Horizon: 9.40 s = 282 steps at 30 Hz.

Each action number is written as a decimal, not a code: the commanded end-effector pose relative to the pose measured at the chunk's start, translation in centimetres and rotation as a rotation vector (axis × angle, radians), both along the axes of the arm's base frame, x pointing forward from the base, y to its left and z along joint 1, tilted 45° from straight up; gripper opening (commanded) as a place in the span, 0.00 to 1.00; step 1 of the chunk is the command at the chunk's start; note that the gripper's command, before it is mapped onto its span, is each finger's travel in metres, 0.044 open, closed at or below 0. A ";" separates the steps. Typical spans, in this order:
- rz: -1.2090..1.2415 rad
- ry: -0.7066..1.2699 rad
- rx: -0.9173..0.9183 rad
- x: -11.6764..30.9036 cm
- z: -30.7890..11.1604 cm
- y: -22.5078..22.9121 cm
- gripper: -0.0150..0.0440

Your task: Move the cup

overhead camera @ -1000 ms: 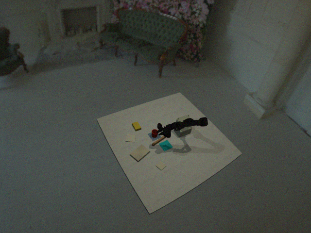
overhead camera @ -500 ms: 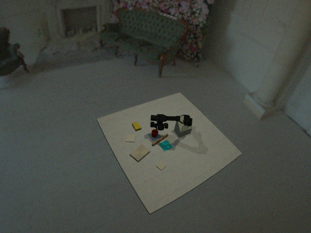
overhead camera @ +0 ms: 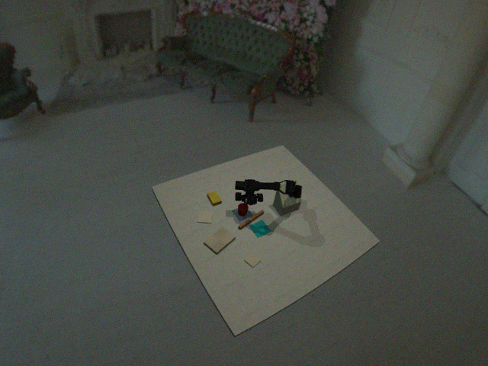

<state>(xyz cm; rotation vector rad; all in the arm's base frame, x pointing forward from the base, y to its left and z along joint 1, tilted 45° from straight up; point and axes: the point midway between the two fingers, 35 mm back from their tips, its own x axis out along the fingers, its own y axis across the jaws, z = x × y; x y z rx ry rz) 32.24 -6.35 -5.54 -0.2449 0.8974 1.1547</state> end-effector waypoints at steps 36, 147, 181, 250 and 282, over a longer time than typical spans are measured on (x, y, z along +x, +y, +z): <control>0.000 0.006 0.012 0.4 -3.9 4.2 0.50; 0.000 0.009 0.014 -2.5 8.7 8.7 0.25; 0.000 0.010 0.017 -4.0 11.7 13.1 0.25; 0.002 0.000 0.019 -3.5 9.4 15.8 0.47; -0.003 0.018 0.014 -4.4 11.4 13.0 0.52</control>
